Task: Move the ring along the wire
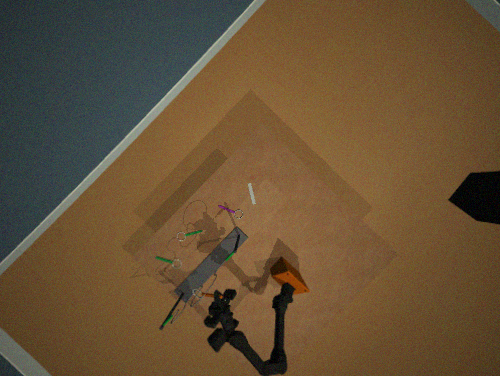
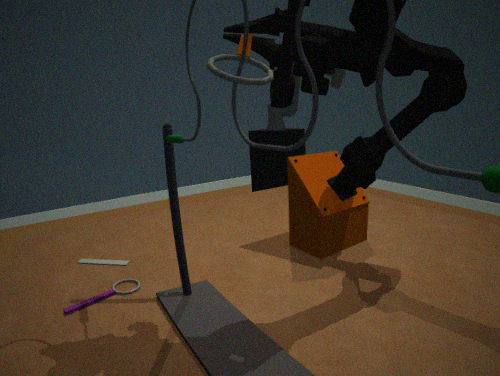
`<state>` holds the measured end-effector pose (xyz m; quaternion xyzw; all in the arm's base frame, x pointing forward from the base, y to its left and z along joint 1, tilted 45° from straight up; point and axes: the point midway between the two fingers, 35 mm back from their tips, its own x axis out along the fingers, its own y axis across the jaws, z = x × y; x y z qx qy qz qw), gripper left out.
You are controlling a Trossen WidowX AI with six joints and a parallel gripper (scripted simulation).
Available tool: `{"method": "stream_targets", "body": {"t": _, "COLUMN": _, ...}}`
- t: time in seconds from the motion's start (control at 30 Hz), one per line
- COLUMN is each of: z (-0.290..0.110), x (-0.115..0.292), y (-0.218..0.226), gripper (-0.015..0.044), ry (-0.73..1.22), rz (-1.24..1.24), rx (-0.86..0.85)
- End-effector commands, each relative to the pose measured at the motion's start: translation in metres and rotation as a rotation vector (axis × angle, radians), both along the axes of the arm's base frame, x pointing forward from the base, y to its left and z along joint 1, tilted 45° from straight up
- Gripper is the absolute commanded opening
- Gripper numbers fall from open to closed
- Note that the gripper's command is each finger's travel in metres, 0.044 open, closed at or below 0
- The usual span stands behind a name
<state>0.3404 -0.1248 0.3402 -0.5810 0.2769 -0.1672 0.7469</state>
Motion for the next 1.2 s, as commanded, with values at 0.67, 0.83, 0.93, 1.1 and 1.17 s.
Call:
{"method": "stream_targets", "body": {"t": 0.67, "z": -0.0016, "x": 0.0001, "y": 0.0007, "gripper": -0.015, "ry": -0.04, "rz": -0.005, "rx": 0.248}}
{"method": "stream_targets", "body": {"t": 0.83, "z": -0.0033, "x": 0.0002, "y": 0.0015, "gripper": -0.015, "ry": -0.049, "rz": -0.005, "rx": 0.31}}
{"method": "stream_targets", "body": {"t": 0.93, "z": -0.0043, "x": 0.0003, "y": 0.002, "gripper": -0.015, "ry": -0.055, "rz": -0.005, "rx": 0.347}}
{"method": "stream_targets", "body": {"t": 1.1, "z": -0.006, "x": 0.0005, "y": 0.0029, "gripper": -0.015, "ry": -0.064, "rz": -0.006, "rx": 0.408}}
{"method": "stream_targets", "body": {"t": 1.17, "z": -0.0067, "x": 0.0006, "y": 0.0033, "gripper": -0.015, "ry": -0.068, "rz": -0.006, "rx": 0.433}}
